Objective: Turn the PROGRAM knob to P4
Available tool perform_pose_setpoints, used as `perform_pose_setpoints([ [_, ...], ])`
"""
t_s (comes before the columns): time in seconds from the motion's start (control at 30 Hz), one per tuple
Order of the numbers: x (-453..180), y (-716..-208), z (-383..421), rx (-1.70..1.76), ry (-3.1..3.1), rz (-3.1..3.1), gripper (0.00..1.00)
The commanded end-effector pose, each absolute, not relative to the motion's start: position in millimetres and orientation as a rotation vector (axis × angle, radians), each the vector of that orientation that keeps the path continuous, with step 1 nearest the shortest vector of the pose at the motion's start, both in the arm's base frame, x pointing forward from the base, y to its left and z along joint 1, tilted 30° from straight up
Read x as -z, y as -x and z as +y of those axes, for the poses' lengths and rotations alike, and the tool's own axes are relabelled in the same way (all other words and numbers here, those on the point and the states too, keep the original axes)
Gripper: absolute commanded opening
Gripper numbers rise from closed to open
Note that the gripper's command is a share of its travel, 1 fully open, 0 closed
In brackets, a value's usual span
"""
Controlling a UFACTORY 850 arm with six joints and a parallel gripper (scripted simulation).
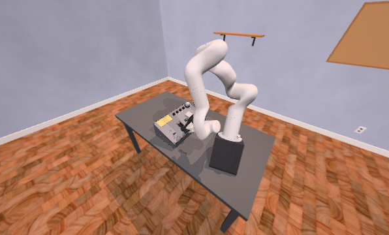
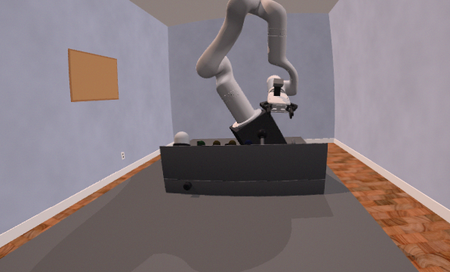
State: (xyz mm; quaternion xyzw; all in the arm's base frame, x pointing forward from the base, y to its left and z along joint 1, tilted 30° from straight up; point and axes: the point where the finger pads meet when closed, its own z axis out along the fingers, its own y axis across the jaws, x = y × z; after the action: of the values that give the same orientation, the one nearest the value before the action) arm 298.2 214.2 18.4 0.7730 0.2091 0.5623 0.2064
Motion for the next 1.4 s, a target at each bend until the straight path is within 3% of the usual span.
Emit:
perform_pose_setpoints([
  [0.0,-19,-298,215,-1.568,-2.154,0.582,1.0],
  [0.83,-22,-301,212,-1.567,-2.159,0.571,1.0],
  [1.0,-65,-331,158,-1.559,-2.228,0.39,1.0],
  [1.37,-114,-344,81,-1.561,-2.289,0.151,1.0],
])
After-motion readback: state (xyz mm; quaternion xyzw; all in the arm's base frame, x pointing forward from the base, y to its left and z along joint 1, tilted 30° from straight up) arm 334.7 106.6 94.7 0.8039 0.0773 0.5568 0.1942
